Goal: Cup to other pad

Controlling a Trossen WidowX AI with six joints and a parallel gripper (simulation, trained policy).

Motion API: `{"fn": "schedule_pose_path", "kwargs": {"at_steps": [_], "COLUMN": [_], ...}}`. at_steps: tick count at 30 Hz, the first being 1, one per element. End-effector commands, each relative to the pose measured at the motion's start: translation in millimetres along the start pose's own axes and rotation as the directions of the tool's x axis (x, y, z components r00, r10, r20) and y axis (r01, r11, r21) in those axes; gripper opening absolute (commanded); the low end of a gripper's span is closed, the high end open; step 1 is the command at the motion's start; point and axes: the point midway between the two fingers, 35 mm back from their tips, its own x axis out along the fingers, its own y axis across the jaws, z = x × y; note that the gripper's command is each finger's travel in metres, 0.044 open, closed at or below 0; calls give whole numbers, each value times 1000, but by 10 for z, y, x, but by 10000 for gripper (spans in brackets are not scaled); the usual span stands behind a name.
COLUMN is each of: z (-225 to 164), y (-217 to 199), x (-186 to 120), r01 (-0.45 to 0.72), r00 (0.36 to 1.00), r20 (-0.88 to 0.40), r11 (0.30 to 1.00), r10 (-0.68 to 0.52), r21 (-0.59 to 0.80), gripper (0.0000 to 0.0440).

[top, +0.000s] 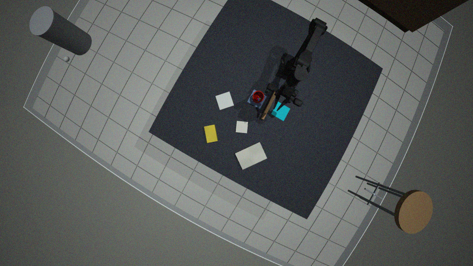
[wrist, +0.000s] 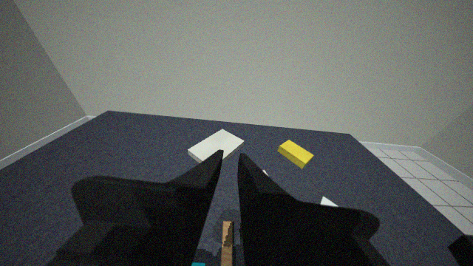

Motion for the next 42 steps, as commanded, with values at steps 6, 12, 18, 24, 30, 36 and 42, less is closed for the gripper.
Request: {"fn": "schedule_pose_path", "kwargs": {"at_steps": [6, 12, 18, 24, 30, 36, 42], "z": [-100, -164, -233, -310, -396, -483, -568], "y": [84, 133, 171, 196, 203, 194, 168], "x": [65, 93, 114, 127, 133, 130, 117], "r01": [-3, 5, 20, 41, 64, 85, 103], "r00": [992, 975, 950, 915, 871, 818, 759], "r20": [-129, -221, -313, -404, -491, -574, -650], "r11": [999, 998, 996, 995, 994, 994, 994], "r10": [8, 11, 8, 0, -13, -30, -50], "r21": [43, 69, 88, 95, 88, 70, 43], "gripper": [74, 74, 77, 83, 90, 99, 108]}}
